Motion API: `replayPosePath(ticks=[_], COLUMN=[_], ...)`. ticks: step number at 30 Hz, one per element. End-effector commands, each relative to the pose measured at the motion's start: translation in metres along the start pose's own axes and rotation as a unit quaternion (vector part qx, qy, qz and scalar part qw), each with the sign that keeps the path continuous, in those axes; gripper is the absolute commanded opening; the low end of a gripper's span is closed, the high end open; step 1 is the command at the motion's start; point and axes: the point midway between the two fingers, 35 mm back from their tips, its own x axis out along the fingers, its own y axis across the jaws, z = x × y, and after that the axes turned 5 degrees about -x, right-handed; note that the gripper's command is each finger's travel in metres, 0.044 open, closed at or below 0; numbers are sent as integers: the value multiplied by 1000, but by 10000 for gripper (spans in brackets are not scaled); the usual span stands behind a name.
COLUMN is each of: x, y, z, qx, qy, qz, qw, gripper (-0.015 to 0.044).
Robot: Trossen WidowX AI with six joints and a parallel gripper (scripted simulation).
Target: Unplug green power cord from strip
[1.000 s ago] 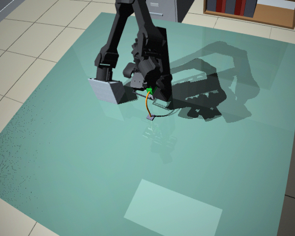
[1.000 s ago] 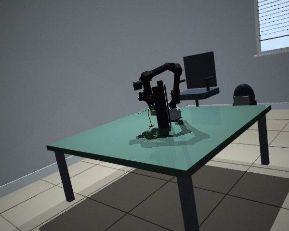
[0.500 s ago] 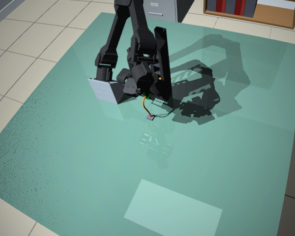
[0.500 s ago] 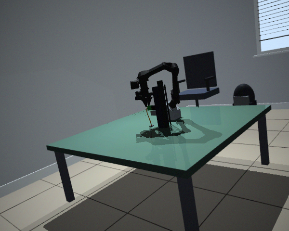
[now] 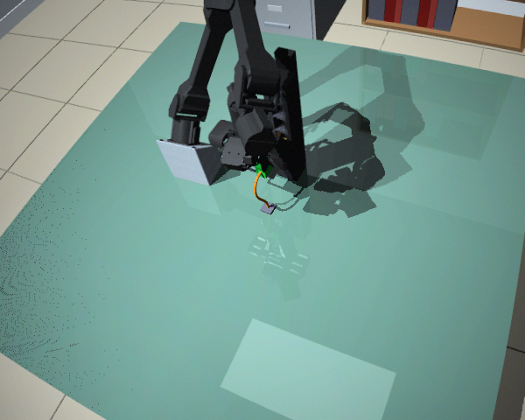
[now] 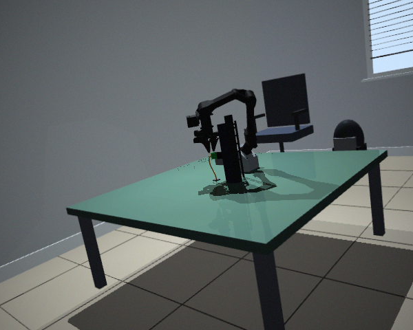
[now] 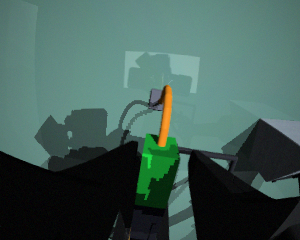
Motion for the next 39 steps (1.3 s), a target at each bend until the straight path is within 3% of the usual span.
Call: replayPosePath(ticks=[1,36,39], x=[-7,5,3], y=[0,2,2], z=[1,-21,-20], qx=[3,3,2], qy=[-4,-4,-5], qz=[5,5,3], qw=[1000,1000,1000], gripper=[160,160,81])
